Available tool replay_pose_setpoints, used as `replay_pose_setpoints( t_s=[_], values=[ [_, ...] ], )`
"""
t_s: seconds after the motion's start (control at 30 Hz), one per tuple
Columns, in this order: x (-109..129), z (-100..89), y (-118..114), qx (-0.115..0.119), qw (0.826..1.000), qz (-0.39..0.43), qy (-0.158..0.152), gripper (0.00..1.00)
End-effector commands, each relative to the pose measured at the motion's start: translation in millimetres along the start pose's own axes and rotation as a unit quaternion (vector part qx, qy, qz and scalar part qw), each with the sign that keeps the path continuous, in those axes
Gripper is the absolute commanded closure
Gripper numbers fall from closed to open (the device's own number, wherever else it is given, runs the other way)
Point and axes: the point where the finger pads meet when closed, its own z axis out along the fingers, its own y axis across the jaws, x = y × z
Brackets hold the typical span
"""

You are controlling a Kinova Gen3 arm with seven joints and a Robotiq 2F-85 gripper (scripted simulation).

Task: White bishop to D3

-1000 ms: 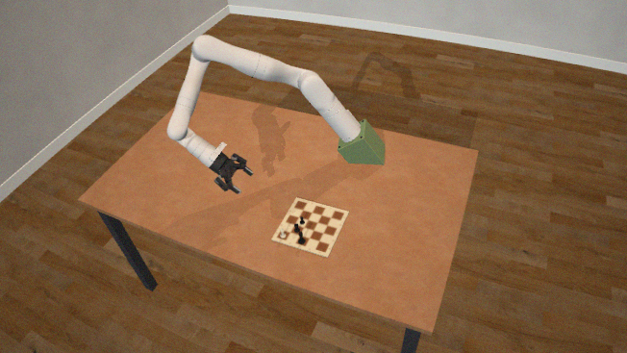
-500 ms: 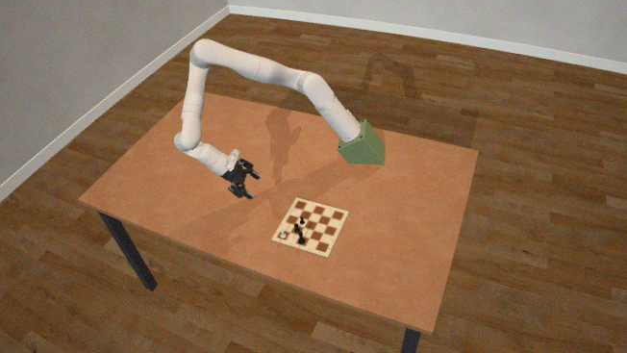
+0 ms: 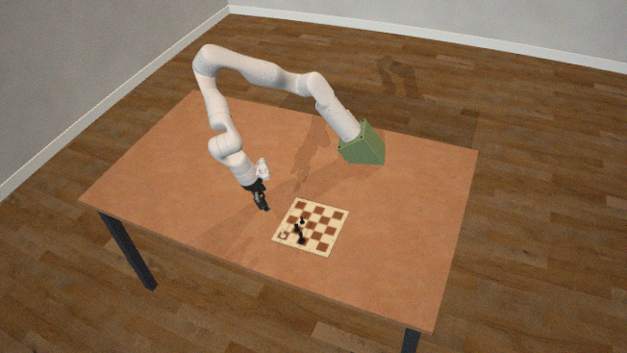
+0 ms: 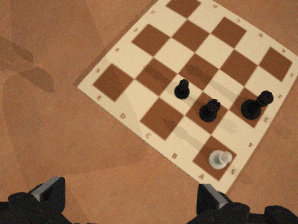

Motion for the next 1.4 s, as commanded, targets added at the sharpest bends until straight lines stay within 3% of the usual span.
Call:
replay_pose_setpoints(
  t_s=[0.0,0.17,0.37,1.37],
  values=[
    [24.7,-12.0,29.5,-0.006,0.998,-0.051,-0.036,0.0],
    [36.6,-27.0,59.0,-0.015,0.99,-0.095,-0.1,0.0],
    [45.5,-37.4,77.0,-0.025,0.983,-0.12,-0.136,0.0],
    [46.9,-38.6,79.4,-0.027,0.982,-0.12,-0.141,0.0]
  ],
)
